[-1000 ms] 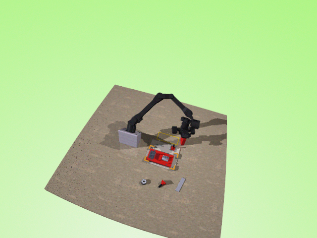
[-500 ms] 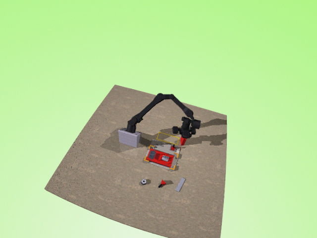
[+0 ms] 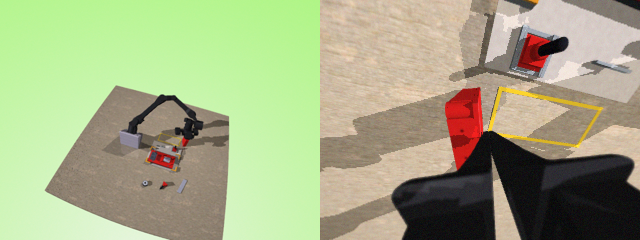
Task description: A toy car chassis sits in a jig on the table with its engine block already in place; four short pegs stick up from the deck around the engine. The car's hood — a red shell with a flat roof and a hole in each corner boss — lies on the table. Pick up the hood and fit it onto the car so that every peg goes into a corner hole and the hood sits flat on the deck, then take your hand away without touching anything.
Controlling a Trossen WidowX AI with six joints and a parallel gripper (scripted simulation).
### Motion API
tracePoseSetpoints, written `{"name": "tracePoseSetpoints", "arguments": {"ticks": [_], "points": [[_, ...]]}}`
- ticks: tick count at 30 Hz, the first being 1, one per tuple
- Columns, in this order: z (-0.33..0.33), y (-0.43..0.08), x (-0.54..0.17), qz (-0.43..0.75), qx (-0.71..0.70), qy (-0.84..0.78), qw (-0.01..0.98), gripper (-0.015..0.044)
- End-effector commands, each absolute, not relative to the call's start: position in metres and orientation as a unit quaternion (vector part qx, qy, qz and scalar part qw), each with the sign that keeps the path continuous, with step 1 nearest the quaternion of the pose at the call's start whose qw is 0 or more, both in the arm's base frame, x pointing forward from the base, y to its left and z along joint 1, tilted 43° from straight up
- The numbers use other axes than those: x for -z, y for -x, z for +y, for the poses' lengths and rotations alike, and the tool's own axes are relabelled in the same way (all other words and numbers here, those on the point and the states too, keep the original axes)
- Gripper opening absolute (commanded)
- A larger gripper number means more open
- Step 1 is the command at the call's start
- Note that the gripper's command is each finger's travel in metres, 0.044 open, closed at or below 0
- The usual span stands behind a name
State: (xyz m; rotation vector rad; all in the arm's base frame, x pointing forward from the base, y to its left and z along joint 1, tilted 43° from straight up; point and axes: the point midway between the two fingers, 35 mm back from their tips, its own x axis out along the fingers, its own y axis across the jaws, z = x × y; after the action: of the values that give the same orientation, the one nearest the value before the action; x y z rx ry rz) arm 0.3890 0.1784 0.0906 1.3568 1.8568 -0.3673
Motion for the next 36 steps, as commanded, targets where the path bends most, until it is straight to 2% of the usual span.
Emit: {"name": "tracePoseSetpoints", "arguments": {"ticks": [1,36], "points": [[0.180,-0.390,-0.086,0.735,0.151,-0.534,0.390,0.0000],[0.185,-0.402,-0.089,0.735,0.150,-0.534,0.390,0.0000]]}}
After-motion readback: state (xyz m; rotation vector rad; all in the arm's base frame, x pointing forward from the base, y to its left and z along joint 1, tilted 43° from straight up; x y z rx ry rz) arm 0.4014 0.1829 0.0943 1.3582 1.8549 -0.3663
